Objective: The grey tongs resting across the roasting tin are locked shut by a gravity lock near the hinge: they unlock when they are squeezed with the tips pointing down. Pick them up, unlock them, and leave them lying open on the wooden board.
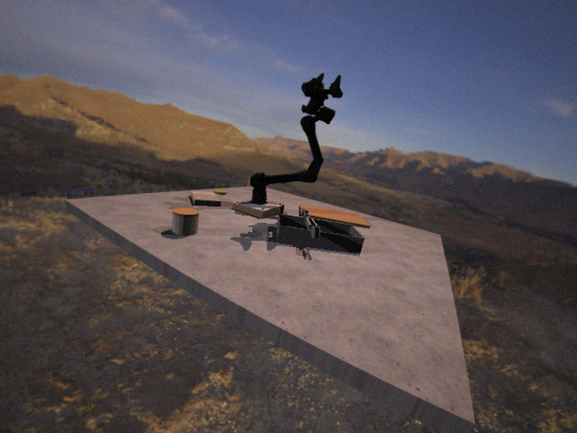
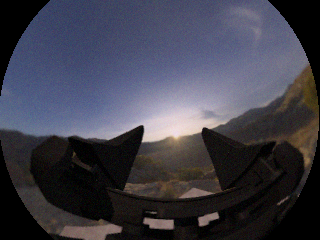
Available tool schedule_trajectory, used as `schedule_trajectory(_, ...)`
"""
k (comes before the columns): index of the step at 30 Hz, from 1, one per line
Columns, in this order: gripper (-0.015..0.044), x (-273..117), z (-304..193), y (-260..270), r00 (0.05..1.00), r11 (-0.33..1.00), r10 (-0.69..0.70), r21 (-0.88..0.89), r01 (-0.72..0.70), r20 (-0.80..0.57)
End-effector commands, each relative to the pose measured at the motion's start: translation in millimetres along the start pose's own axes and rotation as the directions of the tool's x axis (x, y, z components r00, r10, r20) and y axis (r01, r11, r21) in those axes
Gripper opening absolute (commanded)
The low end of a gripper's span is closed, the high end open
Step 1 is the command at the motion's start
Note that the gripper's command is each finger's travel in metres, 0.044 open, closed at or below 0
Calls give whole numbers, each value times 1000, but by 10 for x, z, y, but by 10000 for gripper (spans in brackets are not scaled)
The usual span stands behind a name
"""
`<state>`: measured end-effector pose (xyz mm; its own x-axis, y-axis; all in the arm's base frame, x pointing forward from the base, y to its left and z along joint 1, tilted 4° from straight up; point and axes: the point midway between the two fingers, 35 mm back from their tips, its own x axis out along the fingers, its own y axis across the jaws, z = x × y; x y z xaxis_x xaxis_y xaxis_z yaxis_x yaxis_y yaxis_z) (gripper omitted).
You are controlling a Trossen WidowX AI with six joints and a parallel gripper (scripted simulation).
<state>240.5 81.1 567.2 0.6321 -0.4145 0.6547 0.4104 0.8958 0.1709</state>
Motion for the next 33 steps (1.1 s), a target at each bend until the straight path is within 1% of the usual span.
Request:
schedule_trajectory(1,426,-2,13,-9,1000,1000,-1,0,1,3)
schedule_trajectory(2,440,-7,51,-24,1000,1000,-1,-1,1,8)
schedule_trajectory(4,440,-22,173,-79,1000,1000,-2,-12,2,27)
schedule_trajectory(7,440,-61,498,-254,997,999,-9,-36,12,76)
schedule_trajectory(8,440,-96,571,-343,998,999,-10,-32,12,69)
schedule_trajectory(10,440,-132,650,-451,995,1000,-19,11,18,102)
schedule_trajectory(12,440,-135,700,-501,994,1000,-27,3,26,109)
schedule_trajectory(14,440,-173,794,-612,993,999,-27,45,22,113)
schedule_trajectory(15,440,-174,841,-667,992,999,-34,40,29,119)
schedule_trajectory(18,440,-200,983,-896,993,997,-43,73,35,114)
schedule_trajectory(20,440,-188,1077,-1060,990,997,-64,62,56,124)
schedule_trajectory(21,440,-192,1065,-1183,991,996,-80,48,75,104)
schedule_trajectory(23,440,-160,1152,-1434,988,993,-114,25,112,104)
schedule_trajectory(24,440,-151,1169,-1605,986,988,-133,89,124,102)
schedule_trajectory(29,440,-64,1148,-2016,983,984,-172,65,169,56)
schedule_trajectory(30,440,-47,1102,-2127,983,978,-180,113,175,37)
schedule_trajectory(33,440,21,1042,-2362,977,975,-214,67,213,5)
